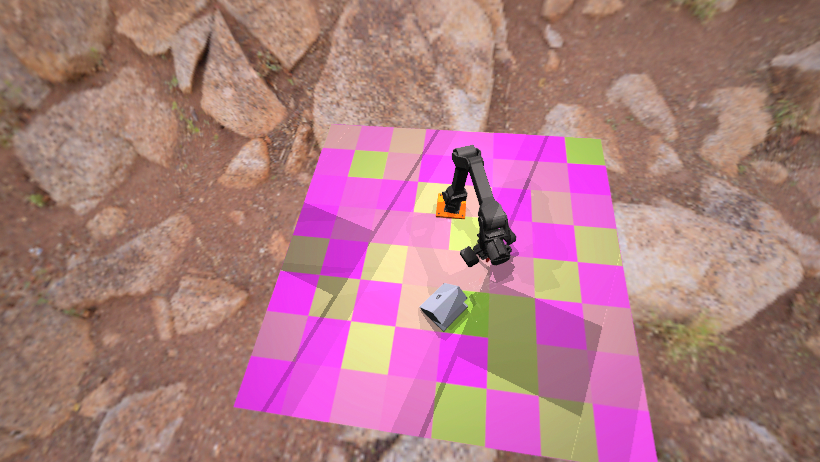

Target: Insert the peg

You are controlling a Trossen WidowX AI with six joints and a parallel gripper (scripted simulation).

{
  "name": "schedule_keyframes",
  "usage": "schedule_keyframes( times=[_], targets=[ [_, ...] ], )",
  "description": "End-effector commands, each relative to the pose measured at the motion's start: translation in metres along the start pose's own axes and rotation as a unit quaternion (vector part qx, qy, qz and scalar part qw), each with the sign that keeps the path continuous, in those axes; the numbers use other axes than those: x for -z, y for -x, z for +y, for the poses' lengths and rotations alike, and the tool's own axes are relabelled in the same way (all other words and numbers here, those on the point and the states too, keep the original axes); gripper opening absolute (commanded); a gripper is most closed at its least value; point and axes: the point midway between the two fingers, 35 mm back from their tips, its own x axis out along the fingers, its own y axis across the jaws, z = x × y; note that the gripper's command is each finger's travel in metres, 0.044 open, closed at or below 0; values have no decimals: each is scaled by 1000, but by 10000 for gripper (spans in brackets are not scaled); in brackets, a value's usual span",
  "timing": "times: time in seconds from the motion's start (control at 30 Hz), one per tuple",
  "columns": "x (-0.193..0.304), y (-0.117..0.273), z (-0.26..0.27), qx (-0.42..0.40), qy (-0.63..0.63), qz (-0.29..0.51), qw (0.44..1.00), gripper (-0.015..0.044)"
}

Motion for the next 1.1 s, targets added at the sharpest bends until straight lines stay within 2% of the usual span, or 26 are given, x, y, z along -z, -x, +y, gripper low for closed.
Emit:
schedule_keyframes(
  times=[0.0, 1.07],
  targets=[
    [-1, 0, -4, -9, 6, -4, 1000, 0],
    [0, 1, -40, -57, 29, -41, 997, 0]
  ],
)
